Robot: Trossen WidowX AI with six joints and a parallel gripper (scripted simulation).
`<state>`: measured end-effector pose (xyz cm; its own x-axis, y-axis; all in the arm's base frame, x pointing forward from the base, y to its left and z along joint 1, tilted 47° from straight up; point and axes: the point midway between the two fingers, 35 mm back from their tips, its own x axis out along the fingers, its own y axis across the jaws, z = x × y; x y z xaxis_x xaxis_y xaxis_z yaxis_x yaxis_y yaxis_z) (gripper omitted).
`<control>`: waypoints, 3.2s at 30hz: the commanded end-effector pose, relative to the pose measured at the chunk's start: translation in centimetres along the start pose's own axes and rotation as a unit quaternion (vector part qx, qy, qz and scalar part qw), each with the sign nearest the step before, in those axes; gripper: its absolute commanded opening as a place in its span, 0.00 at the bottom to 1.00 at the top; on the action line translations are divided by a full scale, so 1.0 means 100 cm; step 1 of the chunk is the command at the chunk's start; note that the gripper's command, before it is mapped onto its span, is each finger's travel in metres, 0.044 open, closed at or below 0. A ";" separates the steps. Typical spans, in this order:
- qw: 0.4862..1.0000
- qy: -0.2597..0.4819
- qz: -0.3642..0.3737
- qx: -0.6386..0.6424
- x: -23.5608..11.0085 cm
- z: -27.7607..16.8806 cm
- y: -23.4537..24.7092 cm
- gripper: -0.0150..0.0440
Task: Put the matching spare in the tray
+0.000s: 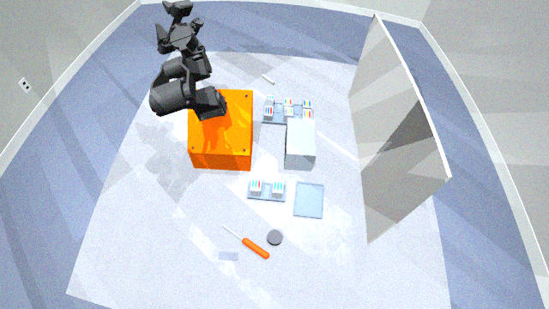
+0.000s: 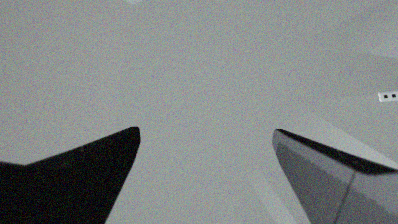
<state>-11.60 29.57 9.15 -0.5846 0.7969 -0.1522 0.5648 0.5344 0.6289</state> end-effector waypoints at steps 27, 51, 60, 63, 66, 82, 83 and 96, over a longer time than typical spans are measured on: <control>0.849 -0.522 -0.021 -0.080 -0.106 0.256 0.118 1.00; 0.583 -0.690 -0.423 0.073 -0.413 0.311 0.096 1.00; 0.517 -0.523 -0.660 0.154 -0.530 0.250 0.056 1.00; 0.512 -0.478 -0.695 0.164 -0.547 0.236 0.051 1.00; 0.512 -0.478 -0.695 0.164 -0.547 0.236 0.051 1.00; 0.512 -0.478 -0.695 0.164 -0.547 0.236 0.051 1.00; 0.512 -0.478 -0.695 0.164 -0.547 0.236 0.051 1.00; 0.547 -0.241 -0.801 -0.024 -0.432 0.312 0.004 1.00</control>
<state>34.71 1.48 -4.12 -0.0670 -0.6992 -0.7118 -0.2590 0.7012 -0.6643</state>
